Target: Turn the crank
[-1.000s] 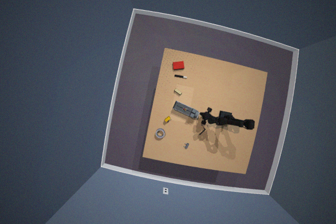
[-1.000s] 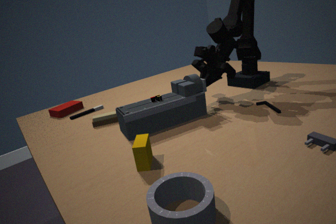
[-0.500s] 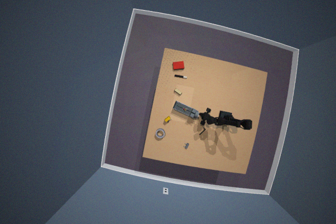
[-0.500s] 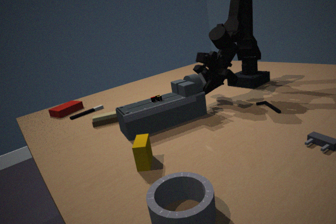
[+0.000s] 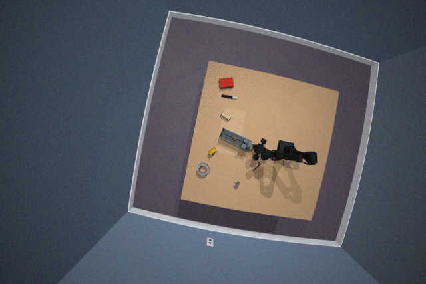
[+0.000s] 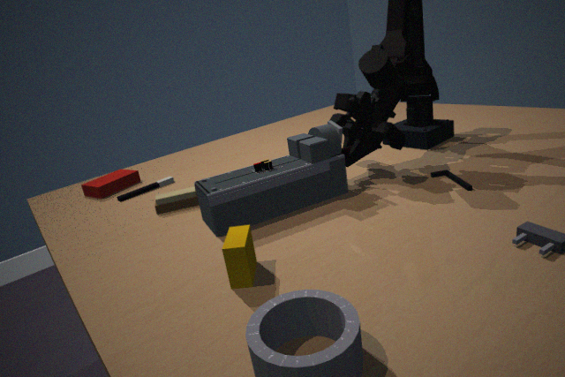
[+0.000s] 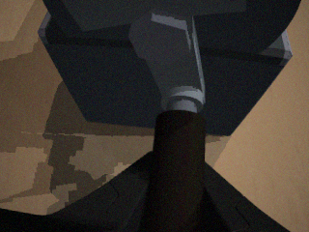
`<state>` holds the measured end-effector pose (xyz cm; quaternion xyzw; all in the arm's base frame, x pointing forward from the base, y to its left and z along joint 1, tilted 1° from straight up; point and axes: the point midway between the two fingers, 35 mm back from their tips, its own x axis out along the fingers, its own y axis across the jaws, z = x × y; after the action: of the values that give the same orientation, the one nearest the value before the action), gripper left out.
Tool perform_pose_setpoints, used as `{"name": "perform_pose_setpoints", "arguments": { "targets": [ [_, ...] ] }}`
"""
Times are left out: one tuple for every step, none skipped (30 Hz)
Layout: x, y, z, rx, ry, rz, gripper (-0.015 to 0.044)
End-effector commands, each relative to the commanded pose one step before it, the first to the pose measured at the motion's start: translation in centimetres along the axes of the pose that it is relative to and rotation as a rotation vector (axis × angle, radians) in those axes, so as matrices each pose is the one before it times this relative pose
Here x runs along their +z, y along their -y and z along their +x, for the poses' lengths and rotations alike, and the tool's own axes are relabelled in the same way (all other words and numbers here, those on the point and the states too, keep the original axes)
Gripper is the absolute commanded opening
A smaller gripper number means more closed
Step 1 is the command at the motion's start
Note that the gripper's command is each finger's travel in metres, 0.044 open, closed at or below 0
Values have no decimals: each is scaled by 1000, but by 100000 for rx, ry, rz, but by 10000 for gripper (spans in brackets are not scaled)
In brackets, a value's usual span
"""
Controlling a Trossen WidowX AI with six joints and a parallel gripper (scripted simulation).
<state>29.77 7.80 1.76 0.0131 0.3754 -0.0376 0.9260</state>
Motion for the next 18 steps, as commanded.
{"name": "perform_pose_setpoints", "arguments": {
  "targets": [
    [-180, -875, 181, 1282, -718, -194, 0],
    [4, -87, -2, 6, -1, 6, 0],
    [12, -134, -6, 9, 0, 9, 0],
    [14, -83, -6, 6, 0, 6, 0],
    [16, -82, -8, 6, 0, 6, 0],
    [14, -75, -10, 5, 0, 5, 0],
    [12, -72, -11, 5, 0, 5, 0],
    [13, -73, -12, 5, 0, 5, 0],
    [12, -63, -11, 4, 0, 4, 0],
    [12, -58, -11, 4, 0, 4, 0],
    [11, -57, -11, 4, 0, 4, 0],
    [11, -55, -11, 4, 0, 4, 0],
    [11, -53, -11, 4, 0, 4, 0],
    [11, -48, -12, 3, 0, 3, 0],
    [11, -47, -12, 3, 0, 3, 0],
    [12, -44, -12, 3, 0, 3, 0],
    [12, -43, -12, 3, 0, 3, 0],
    [12, -41, -12, 3, 0, 3, 0]
  ]
}}
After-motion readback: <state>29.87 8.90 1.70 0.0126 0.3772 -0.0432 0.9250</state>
